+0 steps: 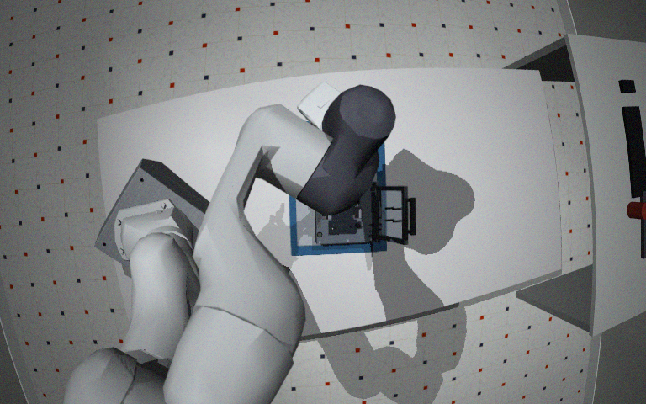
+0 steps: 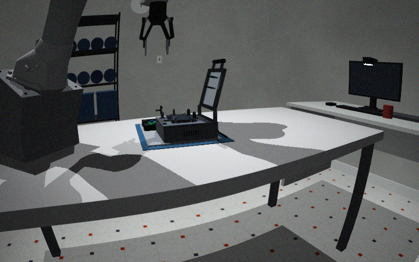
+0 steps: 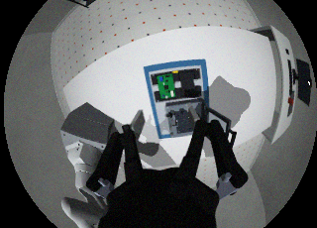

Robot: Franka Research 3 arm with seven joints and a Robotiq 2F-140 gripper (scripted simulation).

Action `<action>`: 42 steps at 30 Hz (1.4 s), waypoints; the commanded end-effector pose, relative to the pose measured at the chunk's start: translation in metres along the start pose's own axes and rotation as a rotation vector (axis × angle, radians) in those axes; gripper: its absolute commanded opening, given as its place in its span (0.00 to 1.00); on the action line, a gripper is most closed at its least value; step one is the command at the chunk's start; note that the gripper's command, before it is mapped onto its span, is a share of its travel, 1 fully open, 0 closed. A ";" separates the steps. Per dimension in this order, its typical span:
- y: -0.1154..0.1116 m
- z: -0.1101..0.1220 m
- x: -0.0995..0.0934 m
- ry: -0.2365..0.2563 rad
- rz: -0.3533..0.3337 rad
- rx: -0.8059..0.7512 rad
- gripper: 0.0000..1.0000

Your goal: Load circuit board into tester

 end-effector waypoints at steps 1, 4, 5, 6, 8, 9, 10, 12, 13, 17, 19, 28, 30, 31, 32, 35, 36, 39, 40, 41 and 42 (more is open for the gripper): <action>0.001 0.001 0.000 -0.002 0.001 -0.003 0.58; 0.001 0.001 0.000 -0.002 0.001 -0.003 0.58; 0.001 0.001 0.000 -0.002 0.001 -0.003 0.58; 0.001 0.001 0.000 -0.002 0.001 -0.003 0.58; 0.001 0.001 0.000 -0.002 0.001 -0.003 0.58; 0.001 0.001 0.000 -0.002 0.001 -0.003 0.58; 0.001 0.001 0.000 -0.002 0.001 -0.003 0.58; 0.001 0.001 0.000 -0.002 0.001 -0.003 0.58; 0.001 0.001 0.000 -0.002 0.001 -0.003 0.58; 0.001 0.001 0.000 -0.002 0.001 -0.003 0.58; 0.001 0.001 0.000 -0.002 0.001 -0.003 0.58; 0.001 0.001 0.009 -0.002 0.001 -0.003 0.58; 0.001 0.001 0.013 -0.002 0.001 -0.003 0.58; 0.001 0.001 0.015 -0.002 0.001 -0.003 0.58; 0.001 0.001 0.018 -0.002 0.001 -0.003 0.58; 0.001 0.001 0.023 -0.002 0.001 -0.003 0.58; 0.001 0.001 0.023 -0.002 0.001 -0.003 0.58; 0.001 0.001 0.033 -0.002 0.001 -0.003 0.58; 0.001 0.001 0.037 -0.002 0.001 -0.003 0.58; 0.001 0.001 0.041 -0.002 0.001 -0.003 0.58; 0.001 0.001 0.044 -0.002 0.001 -0.003 0.58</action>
Point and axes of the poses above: the point where the finger pads meet when closed, its own x axis out along the fingers, its own z axis across the jaws, y = z × x, the point moved 5 cm from there along -x, back along the fingers
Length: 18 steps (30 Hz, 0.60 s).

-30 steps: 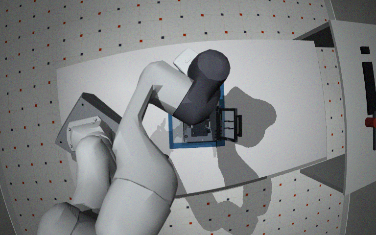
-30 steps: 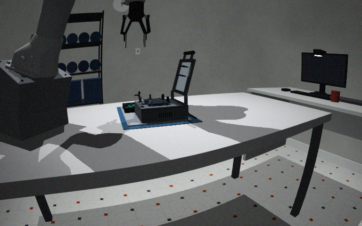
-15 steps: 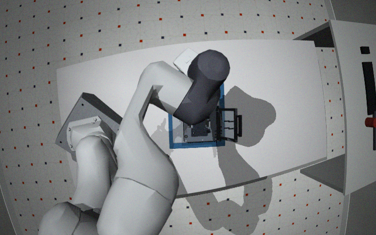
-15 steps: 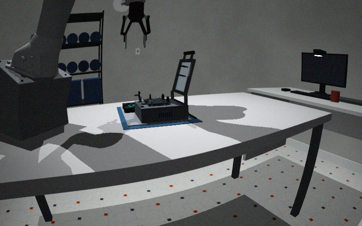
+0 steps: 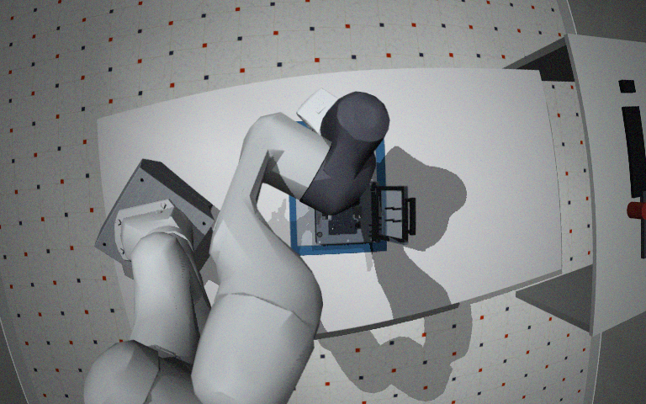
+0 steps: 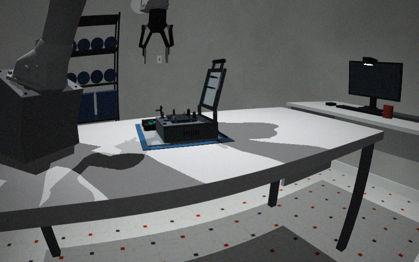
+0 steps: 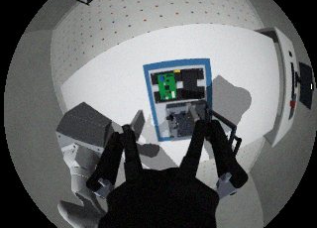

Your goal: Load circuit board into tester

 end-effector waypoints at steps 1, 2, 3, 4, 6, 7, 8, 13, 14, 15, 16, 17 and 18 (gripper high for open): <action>0.003 0.002 0.012 -0.012 0.009 0.015 0.58; 0.003 0.002 0.016 -0.012 0.009 0.015 0.58; 0.003 0.003 0.021 -0.012 0.009 0.015 0.58; 0.003 0.003 0.025 -0.012 0.009 0.015 0.58; 0.003 0.003 0.034 -0.012 0.009 0.015 0.58; 0.003 0.003 0.038 -0.012 0.009 0.015 0.58; 0.003 0.003 0.042 -0.012 0.009 0.015 0.58; 0.004 0.003 0.056 -0.012 0.009 0.015 0.58; 0.004 0.003 0.060 -0.012 0.009 0.015 0.58; 0.004 0.003 0.065 -0.012 0.009 0.015 0.58; 0.004 0.003 0.069 -0.012 0.009 0.015 0.58; 0.004 0.003 0.073 -0.012 0.009 0.015 0.58; 0.004 0.003 0.078 -0.012 0.009 0.015 0.58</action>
Point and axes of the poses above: the point where the finger pads meet when closed, its own x axis out along the fingers, its own z axis across the jaws, y = z × x, the point moved 5 cm from there along -x, back along the fingers
